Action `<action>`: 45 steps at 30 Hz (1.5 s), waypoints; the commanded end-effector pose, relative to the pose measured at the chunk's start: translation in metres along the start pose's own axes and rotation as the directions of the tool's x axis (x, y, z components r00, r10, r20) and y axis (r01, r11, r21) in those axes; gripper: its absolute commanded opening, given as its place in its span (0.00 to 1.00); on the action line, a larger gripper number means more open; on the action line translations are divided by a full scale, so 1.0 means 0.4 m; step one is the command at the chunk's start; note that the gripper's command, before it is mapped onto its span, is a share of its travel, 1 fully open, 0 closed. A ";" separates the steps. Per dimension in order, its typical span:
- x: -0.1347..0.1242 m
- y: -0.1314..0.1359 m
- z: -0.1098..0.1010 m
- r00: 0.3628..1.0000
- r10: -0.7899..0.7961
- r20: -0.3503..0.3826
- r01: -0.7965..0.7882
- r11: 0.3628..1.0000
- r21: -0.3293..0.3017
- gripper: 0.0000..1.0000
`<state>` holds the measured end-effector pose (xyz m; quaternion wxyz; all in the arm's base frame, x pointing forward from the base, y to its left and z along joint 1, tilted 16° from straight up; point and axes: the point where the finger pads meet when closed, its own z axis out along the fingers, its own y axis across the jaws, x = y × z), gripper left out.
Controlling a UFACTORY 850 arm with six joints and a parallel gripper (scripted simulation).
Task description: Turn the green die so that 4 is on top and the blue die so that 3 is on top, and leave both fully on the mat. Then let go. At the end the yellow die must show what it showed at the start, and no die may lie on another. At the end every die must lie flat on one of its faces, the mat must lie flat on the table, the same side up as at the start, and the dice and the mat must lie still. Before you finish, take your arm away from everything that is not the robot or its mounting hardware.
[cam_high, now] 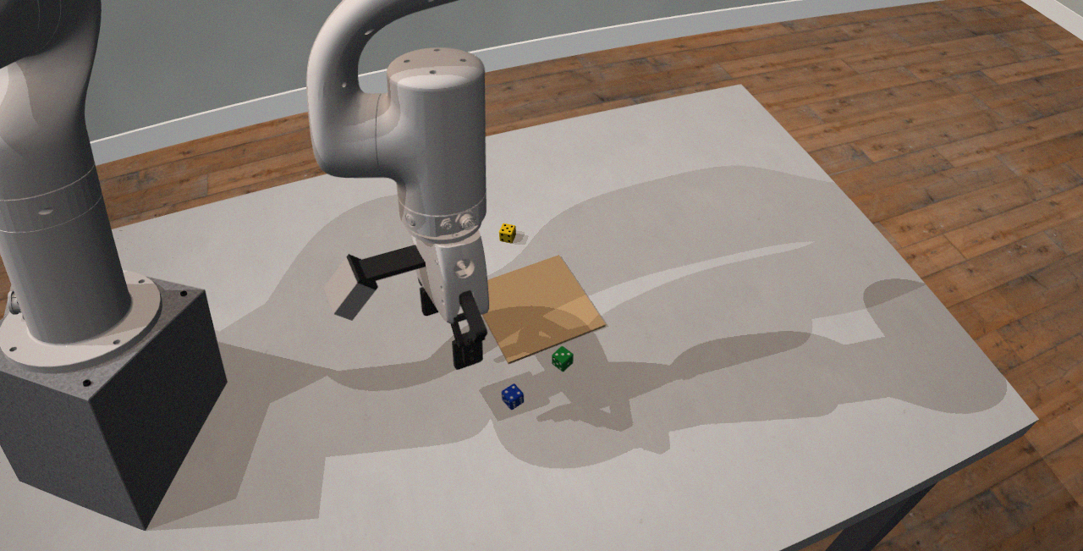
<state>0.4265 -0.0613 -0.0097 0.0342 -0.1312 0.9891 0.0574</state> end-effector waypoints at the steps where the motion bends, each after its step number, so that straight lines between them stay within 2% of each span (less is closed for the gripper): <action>1: -0.002 -0.002 -0.002 1.000 0.002 -0.010 -0.002 1.000 -0.006 1.00; 4: -0.021 -0.054 -0.042 0.995 0.086 0.045 -0.083 0.994 -0.066 1.00; 8: -0.021 -0.054 -0.042 0.995 0.086 0.045 -0.083 0.994 -0.066 1.00; 14: -0.030 -0.103 -0.083 0.983 0.160 0.087 -0.149 0.981 -0.122 1.00; 37: -0.030 -0.104 -0.083 0.983 0.160 0.087 -0.149 0.981 -0.122 1.00; 42: -0.032 -0.102 -0.070 0.983 0.160 0.086 -0.149 0.981 -0.123 1.00; 45: -0.035 -0.100 -0.041 0.983 0.160 0.086 -0.149 0.981 -0.123 1.00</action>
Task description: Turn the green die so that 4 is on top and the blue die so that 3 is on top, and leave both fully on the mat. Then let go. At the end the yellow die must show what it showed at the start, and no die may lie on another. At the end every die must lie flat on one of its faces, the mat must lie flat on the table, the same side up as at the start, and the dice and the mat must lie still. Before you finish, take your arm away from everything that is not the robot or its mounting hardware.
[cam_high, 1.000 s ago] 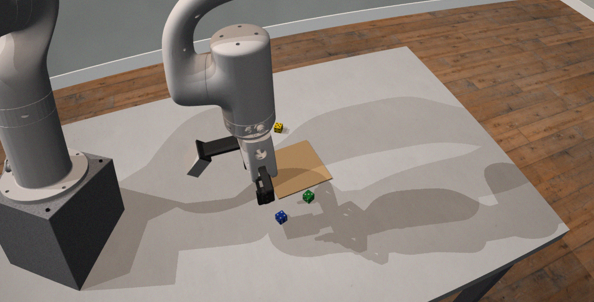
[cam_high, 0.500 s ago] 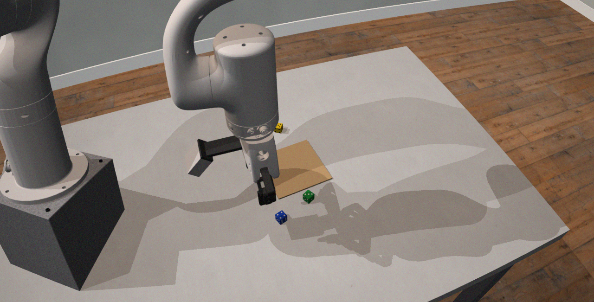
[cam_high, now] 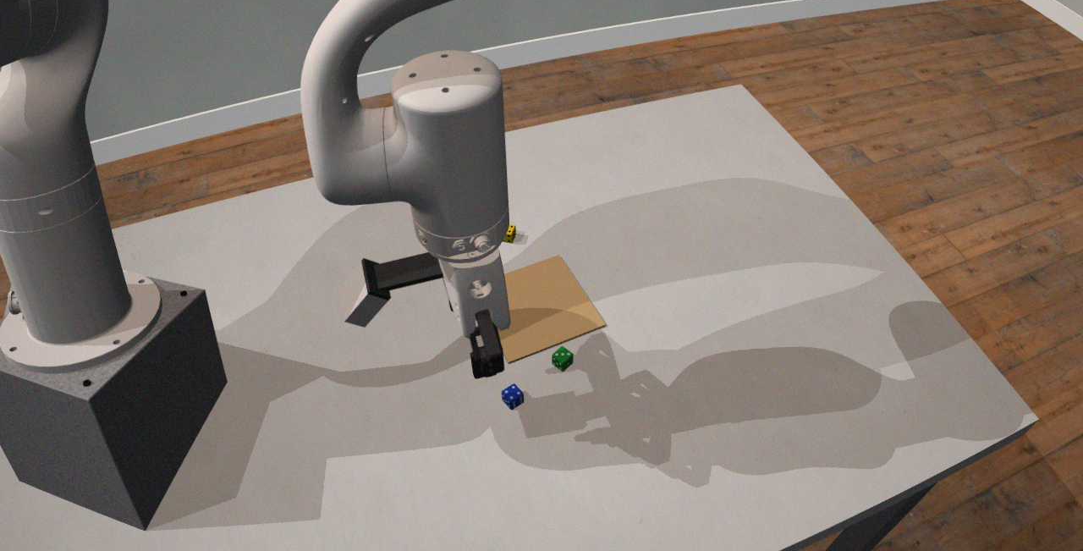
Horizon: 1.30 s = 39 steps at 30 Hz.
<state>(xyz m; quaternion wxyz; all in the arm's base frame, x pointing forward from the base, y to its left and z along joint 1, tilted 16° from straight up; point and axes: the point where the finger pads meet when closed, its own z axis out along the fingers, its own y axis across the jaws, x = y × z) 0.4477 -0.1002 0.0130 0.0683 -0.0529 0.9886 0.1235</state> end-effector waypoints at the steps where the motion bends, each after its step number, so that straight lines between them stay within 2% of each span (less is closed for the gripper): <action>1: -0.002 -0.001 0.038 1.000 0.000 0.002 0.000 1.000 0.001 1.00; 12: -0.008 -0.002 0.224 1.000 0.000 0.002 0.000 1.000 0.001 1.00; 19: -0.009 -0.003 0.252 1.000 0.000 0.002 0.000 1.000 0.001 1.00; 39: -0.009 -0.003 0.252 1.000 0.000 0.002 0.000 1.000 0.001 1.00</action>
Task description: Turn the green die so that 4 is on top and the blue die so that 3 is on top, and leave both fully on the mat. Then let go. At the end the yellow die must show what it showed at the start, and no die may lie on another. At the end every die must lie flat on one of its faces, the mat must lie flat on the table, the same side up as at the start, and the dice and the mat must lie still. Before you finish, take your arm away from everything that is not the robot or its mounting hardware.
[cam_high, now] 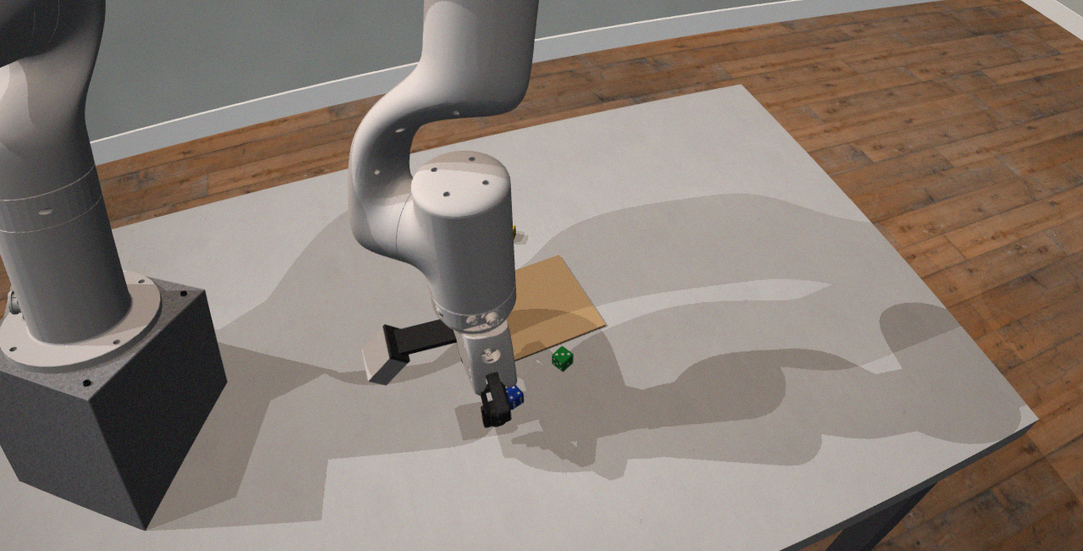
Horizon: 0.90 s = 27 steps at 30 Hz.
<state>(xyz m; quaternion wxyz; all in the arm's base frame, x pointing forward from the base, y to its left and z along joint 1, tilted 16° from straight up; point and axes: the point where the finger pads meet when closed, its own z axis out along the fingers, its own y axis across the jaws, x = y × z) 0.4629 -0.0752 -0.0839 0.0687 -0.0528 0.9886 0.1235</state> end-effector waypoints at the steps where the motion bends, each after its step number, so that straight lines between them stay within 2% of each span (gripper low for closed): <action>1: -0.002 -0.001 -0.001 1.000 0.000 0.001 0.000 1.000 0.001 1.00; 20: -0.002 -0.001 -0.001 1.000 0.000 0.001 0.000 1.000 0.001 1.00; 27: -0.023 0.008 -0.001 1.000 0.000 0.001 0.000 1.000 0.001 1.00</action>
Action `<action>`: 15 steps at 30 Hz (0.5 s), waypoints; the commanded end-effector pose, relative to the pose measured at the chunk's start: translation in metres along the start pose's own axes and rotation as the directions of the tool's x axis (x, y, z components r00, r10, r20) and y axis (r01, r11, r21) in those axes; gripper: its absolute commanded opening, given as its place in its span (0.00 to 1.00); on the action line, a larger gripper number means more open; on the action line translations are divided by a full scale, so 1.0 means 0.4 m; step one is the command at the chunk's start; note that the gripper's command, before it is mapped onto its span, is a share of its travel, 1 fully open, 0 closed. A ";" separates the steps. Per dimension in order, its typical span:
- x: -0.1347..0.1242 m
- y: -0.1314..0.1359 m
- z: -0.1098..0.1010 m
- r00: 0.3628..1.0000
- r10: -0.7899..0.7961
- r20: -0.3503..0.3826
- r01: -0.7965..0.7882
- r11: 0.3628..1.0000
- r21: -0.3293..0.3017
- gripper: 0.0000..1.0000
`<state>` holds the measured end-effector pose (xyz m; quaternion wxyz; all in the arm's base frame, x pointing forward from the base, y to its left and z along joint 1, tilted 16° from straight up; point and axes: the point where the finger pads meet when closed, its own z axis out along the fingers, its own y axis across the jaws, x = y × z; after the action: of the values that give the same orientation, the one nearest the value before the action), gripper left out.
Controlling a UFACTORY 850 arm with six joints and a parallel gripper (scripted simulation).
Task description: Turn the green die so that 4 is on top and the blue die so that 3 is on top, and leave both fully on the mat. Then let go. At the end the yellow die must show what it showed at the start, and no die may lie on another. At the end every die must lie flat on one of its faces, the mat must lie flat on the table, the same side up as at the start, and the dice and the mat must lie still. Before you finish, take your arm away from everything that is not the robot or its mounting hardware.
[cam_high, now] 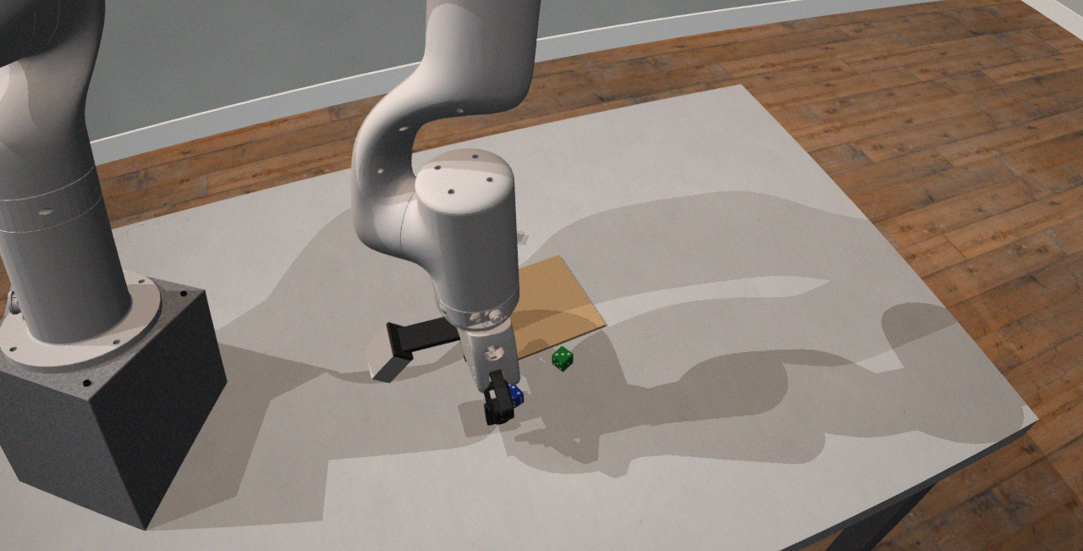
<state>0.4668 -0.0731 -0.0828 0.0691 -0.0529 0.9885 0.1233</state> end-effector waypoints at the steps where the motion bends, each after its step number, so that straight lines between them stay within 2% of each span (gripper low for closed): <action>1: -0.022 0.008 -0.001 1.000 0.000 0.000 0.000 1.000 0.000 1.00; 10: -0.144 0.059 -0.001 1.000 0.000 0.000 0.000 1.000 0.000 1.00; 15: -0.175 0.073 -0.001 1.000 0.000 0.000 0.000 1.000 0.000 1.00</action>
<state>0.5234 -0.0426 -0.0671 0.0781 -0.0526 0.9883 0.1196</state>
